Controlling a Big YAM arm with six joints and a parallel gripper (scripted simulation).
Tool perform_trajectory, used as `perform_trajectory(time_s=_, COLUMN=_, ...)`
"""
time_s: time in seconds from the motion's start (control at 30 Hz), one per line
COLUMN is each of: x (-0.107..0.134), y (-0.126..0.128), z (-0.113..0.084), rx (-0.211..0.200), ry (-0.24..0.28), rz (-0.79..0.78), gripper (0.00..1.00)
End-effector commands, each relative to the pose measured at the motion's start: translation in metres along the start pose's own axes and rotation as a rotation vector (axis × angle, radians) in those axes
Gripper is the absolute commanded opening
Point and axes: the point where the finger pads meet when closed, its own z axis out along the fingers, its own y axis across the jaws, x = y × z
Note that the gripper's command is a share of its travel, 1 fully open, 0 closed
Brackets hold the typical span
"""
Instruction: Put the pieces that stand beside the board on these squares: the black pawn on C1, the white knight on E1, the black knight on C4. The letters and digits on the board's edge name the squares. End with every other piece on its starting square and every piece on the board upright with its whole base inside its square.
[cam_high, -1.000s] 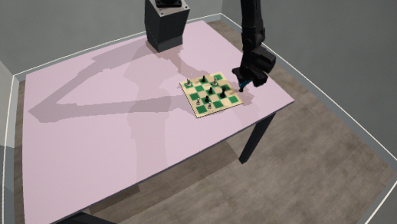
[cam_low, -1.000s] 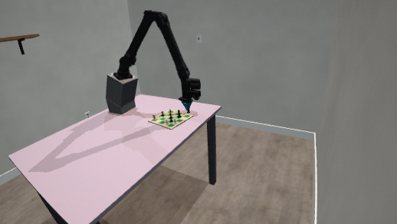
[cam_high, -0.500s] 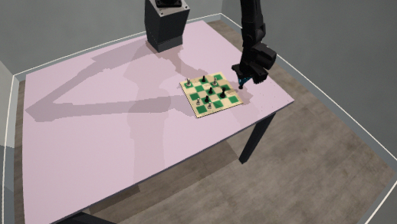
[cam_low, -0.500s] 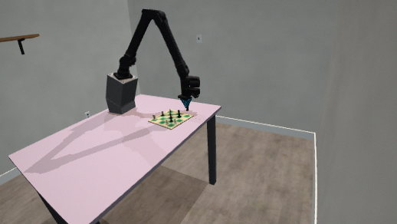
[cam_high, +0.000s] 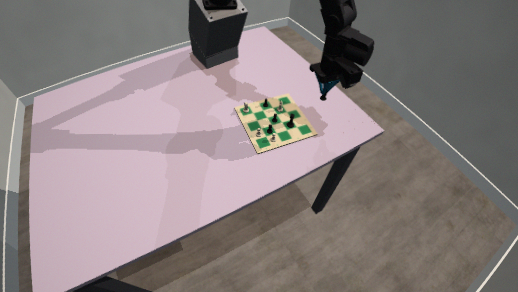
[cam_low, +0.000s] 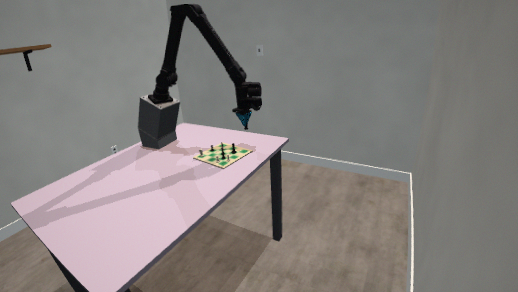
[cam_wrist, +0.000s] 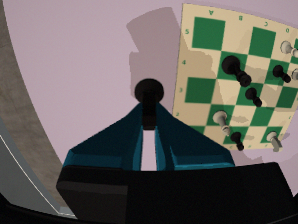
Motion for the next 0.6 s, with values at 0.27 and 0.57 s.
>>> perform_trajectory(time_s=0.27, x=0.0113, y=-0.0007, z=0.007, rx=0.016, ry=0.039, rz=-0.001, gripper=0.0)
perform_trajectory(time_s=0.57, x=0.0113, y=-0.0007, z=0.007, rx=0.016, ry=0.039, rz=-0.001, gripper=0.0)
